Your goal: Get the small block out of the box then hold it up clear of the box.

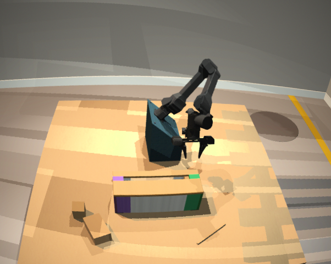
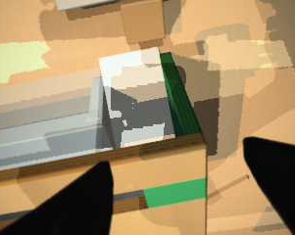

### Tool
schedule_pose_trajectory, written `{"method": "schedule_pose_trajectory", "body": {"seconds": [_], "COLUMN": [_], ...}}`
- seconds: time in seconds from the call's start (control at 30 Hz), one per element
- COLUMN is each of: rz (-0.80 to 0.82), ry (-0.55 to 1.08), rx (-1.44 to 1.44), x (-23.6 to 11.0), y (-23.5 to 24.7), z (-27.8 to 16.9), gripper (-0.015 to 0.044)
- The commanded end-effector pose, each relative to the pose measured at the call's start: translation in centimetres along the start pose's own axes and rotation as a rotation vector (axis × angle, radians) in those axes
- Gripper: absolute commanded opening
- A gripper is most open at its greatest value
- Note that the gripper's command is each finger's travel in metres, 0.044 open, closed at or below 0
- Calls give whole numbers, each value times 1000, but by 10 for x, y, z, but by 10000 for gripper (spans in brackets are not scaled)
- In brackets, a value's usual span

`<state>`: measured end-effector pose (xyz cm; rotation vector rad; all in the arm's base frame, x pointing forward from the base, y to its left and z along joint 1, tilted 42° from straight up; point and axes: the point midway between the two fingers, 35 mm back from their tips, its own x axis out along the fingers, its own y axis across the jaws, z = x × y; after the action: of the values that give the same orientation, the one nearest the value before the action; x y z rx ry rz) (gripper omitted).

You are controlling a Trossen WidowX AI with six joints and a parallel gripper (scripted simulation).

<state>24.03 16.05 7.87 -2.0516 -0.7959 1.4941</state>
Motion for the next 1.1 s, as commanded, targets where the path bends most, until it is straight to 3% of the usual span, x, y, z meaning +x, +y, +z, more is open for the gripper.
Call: {"method": "schedule_pose_trajectory", "body": {"seconds": [0.0,0.27,1.07], "rz": [6,3,3], "ry": [5,4,3], "rx": [-21,-19,-19], "x": [2,85,113], "y": [1,4,3], "z": [1,37,47], "gripper": [285,285,285]}}
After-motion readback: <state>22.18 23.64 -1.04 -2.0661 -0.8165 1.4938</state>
